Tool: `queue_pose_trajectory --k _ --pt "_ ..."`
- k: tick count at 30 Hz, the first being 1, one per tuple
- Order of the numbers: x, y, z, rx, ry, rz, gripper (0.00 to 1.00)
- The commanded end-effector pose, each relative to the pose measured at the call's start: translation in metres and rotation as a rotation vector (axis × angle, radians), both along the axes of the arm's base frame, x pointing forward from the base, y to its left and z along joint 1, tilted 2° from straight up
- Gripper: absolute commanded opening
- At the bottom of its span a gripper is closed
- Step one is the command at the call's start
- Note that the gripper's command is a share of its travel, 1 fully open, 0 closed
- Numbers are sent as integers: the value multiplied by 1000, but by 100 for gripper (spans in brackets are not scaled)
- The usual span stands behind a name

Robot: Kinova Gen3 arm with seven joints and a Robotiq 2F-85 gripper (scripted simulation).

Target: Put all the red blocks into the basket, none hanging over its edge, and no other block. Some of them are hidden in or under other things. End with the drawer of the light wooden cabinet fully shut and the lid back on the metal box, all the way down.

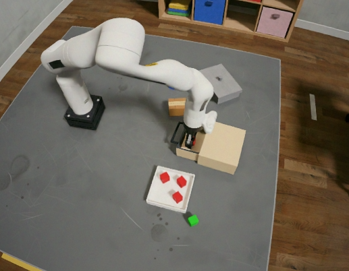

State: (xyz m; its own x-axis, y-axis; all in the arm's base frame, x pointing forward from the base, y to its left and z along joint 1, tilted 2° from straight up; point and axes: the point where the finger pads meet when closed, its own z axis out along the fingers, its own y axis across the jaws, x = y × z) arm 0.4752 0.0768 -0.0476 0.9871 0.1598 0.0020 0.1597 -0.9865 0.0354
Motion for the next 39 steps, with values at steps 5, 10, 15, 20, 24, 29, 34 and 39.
queue_pose_trajectory --k 5,10,15,20,24,29,34,39 --pt "1 0 1 0 -2 0 59" --pt "1 0 1 0 -2 0 59" --pt "1 0 1 0 -2 0 59" --pt "1 0 1 0 -2 0 59" --pt "1 0 1 0 -2 0 59" --pt "1 0 1 0 -2 0 10" --pt "1 0 1 0 -2 0 10" --pt "1 0 1 0 -2 0 10"
